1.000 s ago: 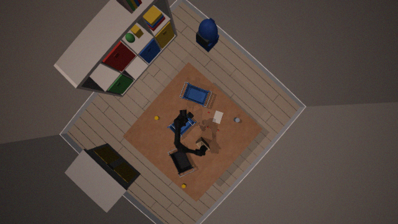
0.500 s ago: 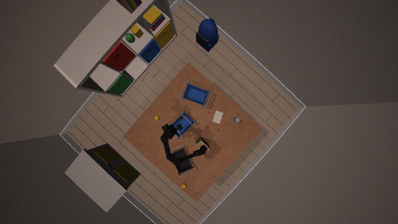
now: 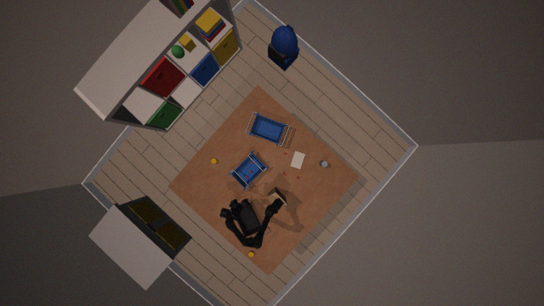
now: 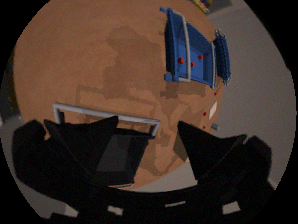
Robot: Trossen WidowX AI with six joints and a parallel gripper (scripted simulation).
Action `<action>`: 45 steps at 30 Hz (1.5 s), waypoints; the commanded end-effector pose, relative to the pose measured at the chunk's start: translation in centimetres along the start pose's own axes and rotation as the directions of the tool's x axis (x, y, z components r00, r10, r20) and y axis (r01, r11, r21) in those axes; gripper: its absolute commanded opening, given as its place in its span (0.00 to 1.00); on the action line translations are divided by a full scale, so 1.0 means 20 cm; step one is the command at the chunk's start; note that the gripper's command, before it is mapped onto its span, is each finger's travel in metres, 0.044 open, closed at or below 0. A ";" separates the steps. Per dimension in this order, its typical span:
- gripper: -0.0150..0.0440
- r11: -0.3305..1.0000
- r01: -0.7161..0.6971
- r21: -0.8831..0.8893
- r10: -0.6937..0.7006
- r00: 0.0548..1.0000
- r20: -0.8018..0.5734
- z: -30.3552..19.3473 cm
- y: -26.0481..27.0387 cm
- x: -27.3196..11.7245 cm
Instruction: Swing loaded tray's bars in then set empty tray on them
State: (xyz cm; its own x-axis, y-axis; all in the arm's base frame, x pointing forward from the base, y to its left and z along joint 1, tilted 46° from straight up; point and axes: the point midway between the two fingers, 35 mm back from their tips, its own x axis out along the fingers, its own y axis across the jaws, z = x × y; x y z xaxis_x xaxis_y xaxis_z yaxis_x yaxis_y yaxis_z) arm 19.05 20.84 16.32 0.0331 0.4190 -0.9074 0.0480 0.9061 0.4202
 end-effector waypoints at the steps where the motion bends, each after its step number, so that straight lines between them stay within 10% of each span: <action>1: 1.00 0.997 -0.064 0.036 0.062 0.997 0.034 -0.23 0.05 -0.03; 14: 1.00 0.904 -0.350 0.245 0.379 0.922 -0.080 -0.91 -0.03 -0.10; 45: 1.00 0.903 -0.349 0.251 0.380 0.921 -0.086 -0.94 0.12 0.24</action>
State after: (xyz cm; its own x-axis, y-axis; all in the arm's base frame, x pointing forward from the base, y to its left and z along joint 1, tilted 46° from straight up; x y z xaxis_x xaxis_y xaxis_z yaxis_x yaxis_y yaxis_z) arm 0.62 25.51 13.61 -0.0385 0.7414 -0.6699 0.2802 0.6515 0.7050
